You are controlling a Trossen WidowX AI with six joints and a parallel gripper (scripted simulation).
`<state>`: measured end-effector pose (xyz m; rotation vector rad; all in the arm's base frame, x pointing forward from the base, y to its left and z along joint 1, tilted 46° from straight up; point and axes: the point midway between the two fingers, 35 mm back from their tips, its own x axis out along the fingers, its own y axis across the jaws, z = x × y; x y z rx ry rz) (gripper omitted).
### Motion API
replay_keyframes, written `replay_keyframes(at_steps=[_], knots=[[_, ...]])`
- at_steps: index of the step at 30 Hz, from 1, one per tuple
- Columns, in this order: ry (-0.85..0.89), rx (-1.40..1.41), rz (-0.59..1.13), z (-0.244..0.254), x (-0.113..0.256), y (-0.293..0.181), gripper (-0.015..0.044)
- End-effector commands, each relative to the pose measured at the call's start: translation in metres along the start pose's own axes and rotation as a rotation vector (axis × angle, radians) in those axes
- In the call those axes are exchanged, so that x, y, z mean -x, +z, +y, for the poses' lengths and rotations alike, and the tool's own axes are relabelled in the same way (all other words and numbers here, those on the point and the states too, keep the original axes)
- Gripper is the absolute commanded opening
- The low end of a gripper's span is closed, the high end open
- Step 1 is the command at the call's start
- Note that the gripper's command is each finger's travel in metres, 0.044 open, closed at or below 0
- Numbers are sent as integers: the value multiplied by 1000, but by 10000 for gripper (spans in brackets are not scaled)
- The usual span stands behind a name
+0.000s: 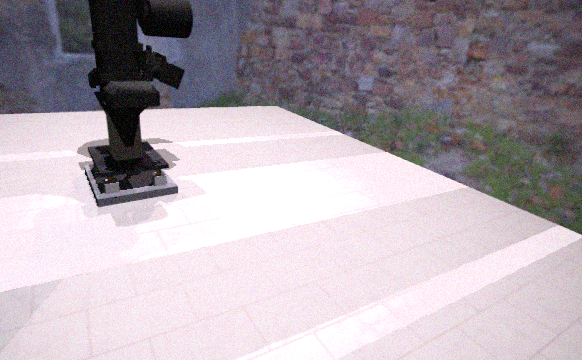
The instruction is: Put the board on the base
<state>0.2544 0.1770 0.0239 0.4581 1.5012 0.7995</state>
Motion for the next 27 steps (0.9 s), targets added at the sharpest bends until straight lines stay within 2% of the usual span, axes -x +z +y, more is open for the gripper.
replay_keyframes(at_steps=[1,8,24,25,27], knots=[[-2,-6,2,-1,-2,1,0],[-2,-7,2,-1,-5,1,0],[0,1,0,0,-2,2,420],[0,1,0,0,1,2,440],[-1,0,0,-1,10,2,440]])
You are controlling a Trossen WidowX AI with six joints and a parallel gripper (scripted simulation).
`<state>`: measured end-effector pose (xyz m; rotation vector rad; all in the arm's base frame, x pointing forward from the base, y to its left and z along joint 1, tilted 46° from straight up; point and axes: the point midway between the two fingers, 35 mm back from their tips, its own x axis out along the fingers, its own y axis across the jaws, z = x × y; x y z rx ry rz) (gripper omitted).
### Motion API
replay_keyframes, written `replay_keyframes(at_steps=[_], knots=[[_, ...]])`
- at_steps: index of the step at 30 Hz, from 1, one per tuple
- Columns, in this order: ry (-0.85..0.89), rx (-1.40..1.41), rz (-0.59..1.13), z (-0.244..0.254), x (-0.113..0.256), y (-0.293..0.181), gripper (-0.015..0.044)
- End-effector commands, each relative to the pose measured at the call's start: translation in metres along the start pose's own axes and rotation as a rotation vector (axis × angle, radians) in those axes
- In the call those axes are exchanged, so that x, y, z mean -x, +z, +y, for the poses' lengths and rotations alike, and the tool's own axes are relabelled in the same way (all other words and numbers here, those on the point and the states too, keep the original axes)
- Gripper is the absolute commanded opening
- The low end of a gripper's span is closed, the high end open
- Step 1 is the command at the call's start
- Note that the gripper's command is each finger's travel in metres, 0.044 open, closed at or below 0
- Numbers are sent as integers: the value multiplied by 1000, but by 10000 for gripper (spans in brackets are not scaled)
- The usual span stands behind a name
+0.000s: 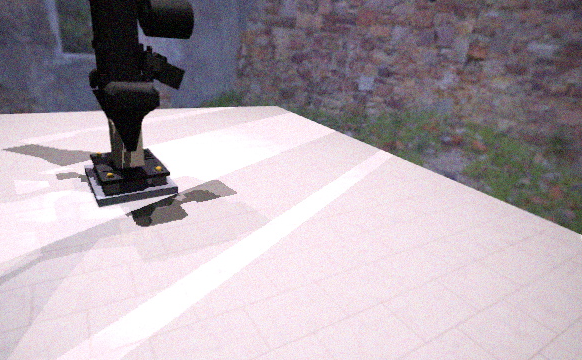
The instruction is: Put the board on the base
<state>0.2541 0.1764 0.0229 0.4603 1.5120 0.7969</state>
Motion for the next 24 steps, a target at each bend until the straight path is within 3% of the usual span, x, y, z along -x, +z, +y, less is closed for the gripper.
replay_keyframes(at_steps=[1,10,14,24], knots=[[-1,7,-8,1,15,3,440],[-1,6,-9,0,40,2,440],[-5,-5,-5,-2,80,1,440],[-5,-5,-5,-2,82,1,440]])
